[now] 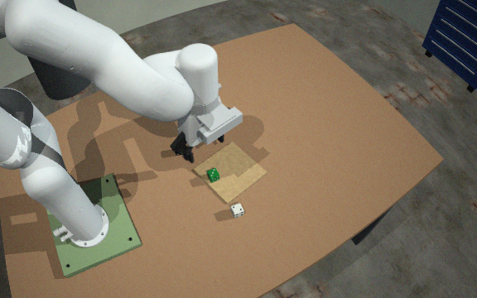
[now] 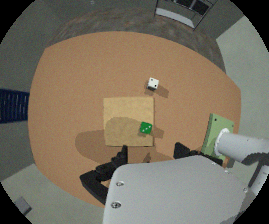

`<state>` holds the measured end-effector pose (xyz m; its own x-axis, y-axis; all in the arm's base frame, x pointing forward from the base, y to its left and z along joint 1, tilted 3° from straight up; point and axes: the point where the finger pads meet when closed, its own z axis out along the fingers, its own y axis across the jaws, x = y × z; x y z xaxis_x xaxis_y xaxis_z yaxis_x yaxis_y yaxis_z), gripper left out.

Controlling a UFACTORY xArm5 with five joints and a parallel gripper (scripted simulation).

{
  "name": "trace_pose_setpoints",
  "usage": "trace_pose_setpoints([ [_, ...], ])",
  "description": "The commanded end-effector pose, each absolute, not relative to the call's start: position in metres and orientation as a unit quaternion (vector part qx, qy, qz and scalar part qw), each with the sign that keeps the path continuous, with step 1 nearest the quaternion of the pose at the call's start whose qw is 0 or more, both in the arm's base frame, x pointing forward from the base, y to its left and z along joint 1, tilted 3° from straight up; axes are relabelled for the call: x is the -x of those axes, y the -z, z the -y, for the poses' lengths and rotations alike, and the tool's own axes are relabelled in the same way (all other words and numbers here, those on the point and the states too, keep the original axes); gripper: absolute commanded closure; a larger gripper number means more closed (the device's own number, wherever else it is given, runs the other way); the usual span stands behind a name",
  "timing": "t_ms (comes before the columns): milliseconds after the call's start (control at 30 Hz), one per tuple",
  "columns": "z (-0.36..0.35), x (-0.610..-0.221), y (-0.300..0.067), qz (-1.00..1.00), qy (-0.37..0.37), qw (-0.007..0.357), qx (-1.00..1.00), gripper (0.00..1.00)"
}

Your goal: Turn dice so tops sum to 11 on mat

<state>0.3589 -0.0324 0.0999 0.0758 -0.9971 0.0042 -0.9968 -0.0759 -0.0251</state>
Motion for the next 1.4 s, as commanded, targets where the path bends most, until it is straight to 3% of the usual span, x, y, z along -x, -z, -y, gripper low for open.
trace_pose_setpoints([
  [0,0.016,-0.359,-0.099,-0.620,0.011,0.008,0.784,0.00],
  [1100,-0.072,-0.335,-0.086,-0.236,0.008,0.004,0.972,0.00],
  [1133,-0.072,-0.335,-0.086,-0.236,0.008,0.004,0.972,0.58],
  [1367,-0.072,-0.335,-0.086,-0.236,0.008,0.004,0.972,0.58],
])
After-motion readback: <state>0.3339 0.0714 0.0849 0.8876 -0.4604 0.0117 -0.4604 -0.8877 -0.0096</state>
